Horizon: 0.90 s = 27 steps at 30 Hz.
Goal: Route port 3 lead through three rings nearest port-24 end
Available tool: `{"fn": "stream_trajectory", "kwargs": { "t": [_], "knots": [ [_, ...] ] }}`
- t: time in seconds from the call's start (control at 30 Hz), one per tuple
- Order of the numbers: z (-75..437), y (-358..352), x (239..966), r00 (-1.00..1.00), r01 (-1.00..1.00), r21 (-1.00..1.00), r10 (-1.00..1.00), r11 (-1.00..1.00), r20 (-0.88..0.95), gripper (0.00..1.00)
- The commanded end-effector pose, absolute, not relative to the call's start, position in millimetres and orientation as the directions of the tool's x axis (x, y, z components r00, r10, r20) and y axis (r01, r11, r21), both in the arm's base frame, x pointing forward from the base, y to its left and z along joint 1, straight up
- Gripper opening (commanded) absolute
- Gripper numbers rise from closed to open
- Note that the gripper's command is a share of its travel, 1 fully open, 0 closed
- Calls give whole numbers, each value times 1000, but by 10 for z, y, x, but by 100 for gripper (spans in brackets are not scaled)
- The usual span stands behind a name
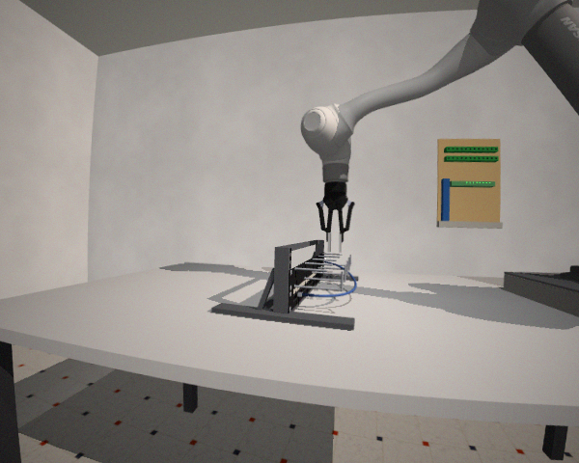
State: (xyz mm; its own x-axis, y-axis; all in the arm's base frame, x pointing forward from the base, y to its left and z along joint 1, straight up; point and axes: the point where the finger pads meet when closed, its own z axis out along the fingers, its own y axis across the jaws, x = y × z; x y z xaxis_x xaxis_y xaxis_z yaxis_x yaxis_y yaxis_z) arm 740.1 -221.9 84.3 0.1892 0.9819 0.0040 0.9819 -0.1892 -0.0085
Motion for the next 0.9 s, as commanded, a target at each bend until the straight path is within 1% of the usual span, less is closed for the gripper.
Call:
{"fn": "stream_trajectory", "kwargs": {
  "t": [0.0, 0.37, 0.7, 0.73, 0.87],
  "knots": [
    [1023, -2228, 7446, 190, 982, 6, 982, -190, 0, 20],
    [1217, -2228, 7444, 190, 982, 6, 982, -190, 0, 20],
    [1252, -2228, 7444, 190, 982, 6, 982, -190, 0, 20],
    [1252, -2228, 7444, 190, 982, 6, 982, -190, 0, 0],
    [1252, -2228, 7444, 190, 982, 6, 982, -190, 0, 0]
  ]
}}
